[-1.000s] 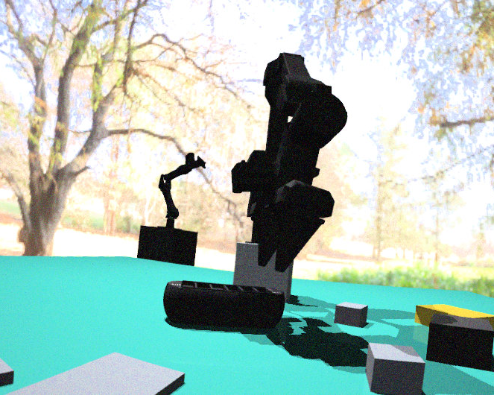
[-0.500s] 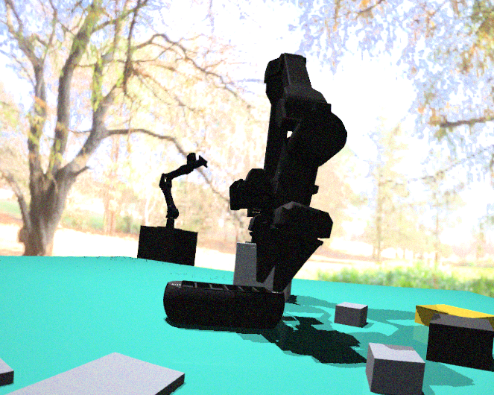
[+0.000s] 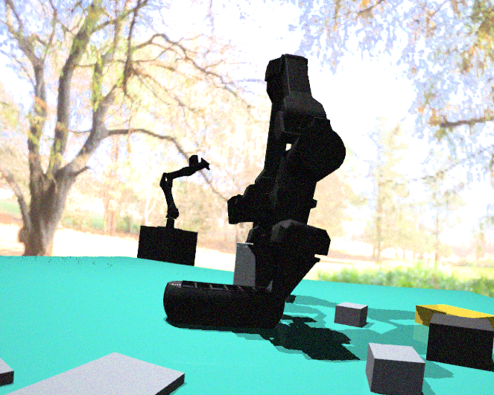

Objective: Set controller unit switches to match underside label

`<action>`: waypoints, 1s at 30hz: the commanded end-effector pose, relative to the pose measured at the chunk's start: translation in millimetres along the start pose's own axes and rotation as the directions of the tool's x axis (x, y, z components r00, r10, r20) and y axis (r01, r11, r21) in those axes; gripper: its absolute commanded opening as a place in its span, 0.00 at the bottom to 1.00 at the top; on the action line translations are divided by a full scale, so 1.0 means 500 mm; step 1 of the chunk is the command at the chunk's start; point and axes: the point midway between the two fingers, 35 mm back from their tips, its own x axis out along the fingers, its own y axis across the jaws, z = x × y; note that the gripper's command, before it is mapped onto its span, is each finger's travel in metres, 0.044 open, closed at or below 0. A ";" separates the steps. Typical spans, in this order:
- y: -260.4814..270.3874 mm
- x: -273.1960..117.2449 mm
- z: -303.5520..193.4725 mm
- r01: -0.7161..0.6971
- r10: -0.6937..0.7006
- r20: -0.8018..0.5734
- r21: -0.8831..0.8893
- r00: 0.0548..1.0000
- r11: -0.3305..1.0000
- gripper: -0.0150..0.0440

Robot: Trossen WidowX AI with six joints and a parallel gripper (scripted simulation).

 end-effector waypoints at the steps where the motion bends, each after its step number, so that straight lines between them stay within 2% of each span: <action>1: -0.004 0.006 -0.001 0.010 -0.010 -0.001 0.004 1.000 1.000 0.94; 13: -0.004 0.006 -0.001 0.010 -0.010 -0.001 0.004 1.000 1.000 0.81; 30: -0.004 -0.007 0.007 0.010 -0.010 -0.006 0.004 1.000 1.000 0.82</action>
